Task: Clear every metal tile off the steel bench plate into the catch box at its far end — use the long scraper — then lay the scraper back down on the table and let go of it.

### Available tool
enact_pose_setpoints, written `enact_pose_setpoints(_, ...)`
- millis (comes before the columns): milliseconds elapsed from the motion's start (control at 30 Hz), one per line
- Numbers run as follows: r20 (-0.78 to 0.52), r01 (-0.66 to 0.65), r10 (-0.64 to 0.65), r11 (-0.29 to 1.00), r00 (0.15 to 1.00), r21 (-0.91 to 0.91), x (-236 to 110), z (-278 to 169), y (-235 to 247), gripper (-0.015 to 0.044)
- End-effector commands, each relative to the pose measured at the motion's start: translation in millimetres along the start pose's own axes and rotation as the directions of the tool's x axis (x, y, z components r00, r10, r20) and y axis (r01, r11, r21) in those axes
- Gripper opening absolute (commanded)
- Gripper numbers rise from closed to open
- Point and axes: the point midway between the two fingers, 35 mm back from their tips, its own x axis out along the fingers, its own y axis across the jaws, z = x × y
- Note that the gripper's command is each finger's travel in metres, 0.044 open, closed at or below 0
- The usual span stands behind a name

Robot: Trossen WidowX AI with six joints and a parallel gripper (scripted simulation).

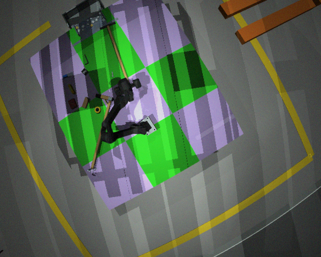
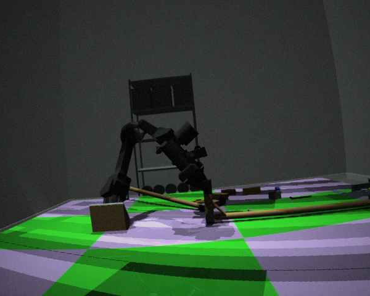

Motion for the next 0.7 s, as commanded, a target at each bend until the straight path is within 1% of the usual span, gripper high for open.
enact_pose_setpoints(0,-0.006,0.003,-0.003,1.0,1.0,0.011,8.5,-2.9,-1.1,0.044)
enact_pose_setpoints(533,-0.003,-0.003,0.003,1.0,1.0,0.012,32.0,-4.9,1.6,0.044)
enact_pose_setpoints(567,0.002,-0.006,0.006,1.0,1.0,0.001,27.4,-2.2,2.9,0.0414)
enact_pose_setpoints(667,0.002,-0.006,0.006,1.0,1.0,0.001,27.4,-2.2,2.9,0.0335)
